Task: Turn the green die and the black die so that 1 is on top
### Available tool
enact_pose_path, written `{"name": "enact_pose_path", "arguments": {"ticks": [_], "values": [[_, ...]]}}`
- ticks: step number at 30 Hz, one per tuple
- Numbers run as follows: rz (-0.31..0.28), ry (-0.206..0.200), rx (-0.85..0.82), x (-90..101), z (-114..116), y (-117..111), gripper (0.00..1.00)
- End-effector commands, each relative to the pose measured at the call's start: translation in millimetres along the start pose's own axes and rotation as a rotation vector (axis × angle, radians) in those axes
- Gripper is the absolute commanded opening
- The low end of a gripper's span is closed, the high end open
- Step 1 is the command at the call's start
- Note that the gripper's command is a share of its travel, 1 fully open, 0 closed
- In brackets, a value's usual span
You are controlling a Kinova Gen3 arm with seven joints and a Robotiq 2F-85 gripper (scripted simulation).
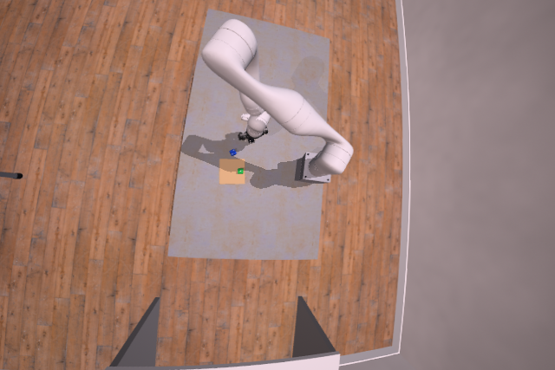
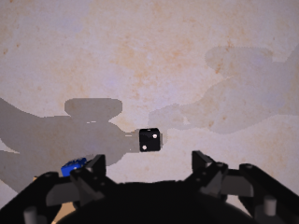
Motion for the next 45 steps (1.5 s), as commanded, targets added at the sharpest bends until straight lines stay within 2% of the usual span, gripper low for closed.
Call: {"name": "enact_pose_path", "arguments": {"ticks": [1, 6, 7, 45], "values": [[0.002, 0.002, 0.009, 0.8, 2.0, -1.9, 1.00], [0.001, 0.003, 0.016, 0.9, 2.9, -2.3, 1.00], [0.001, 0.003, 0.016, 0.9, 2.9, -2.3, 0.46], [0.001, 0.002, 0.016, 0.6, 2.9, -2.3, 0.46]]}}
Point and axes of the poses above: the point where the finger pads meet when closed, its own x axis back along the fingers, its own z axis across the jaws, y = z × x, the point moved 7 cm from there along x, back along the fingers, and after that the axes turned 3 degrees about x, right-handed, at the moved point
